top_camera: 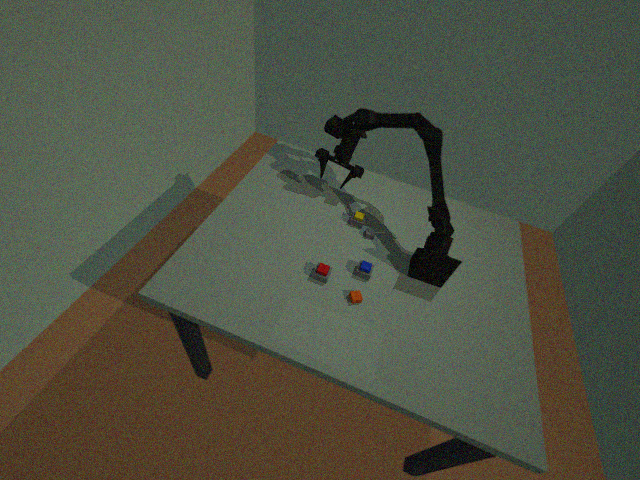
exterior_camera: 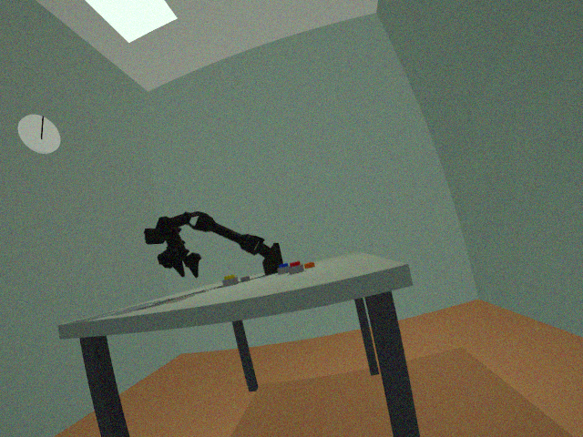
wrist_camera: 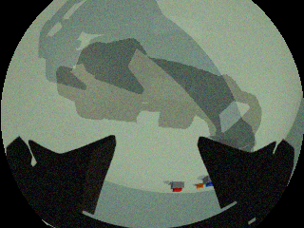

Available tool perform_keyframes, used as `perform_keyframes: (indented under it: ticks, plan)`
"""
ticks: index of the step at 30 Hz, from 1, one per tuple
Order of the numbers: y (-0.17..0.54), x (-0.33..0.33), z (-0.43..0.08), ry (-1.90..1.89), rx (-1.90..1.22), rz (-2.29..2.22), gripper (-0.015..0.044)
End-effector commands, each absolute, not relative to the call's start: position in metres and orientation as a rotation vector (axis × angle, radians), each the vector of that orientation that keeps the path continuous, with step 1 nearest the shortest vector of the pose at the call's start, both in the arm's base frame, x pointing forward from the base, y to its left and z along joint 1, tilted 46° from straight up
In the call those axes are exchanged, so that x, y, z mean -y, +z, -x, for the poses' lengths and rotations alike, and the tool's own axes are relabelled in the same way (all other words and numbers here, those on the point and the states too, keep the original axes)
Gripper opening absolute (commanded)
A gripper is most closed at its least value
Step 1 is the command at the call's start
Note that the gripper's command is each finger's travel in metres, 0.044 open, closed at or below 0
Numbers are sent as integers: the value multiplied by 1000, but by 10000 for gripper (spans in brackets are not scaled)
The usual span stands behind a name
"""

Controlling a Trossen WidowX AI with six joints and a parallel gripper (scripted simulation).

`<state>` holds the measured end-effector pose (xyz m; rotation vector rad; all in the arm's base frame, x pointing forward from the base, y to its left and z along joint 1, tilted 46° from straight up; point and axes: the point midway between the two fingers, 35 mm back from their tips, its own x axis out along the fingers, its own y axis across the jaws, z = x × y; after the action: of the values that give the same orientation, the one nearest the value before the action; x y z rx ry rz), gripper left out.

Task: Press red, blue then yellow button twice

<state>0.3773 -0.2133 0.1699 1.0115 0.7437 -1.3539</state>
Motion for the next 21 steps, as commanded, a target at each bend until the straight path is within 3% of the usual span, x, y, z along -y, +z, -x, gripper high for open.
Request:
perform_keyframes:
  ticks: [1,11,21]
  plan:
    - [128,162,-398,-1287,-935,-824,400]
    - [43,40,-410,-1095,-1260,-358,400]
    - [-36,-75,-368,-855,-1463,224,400]
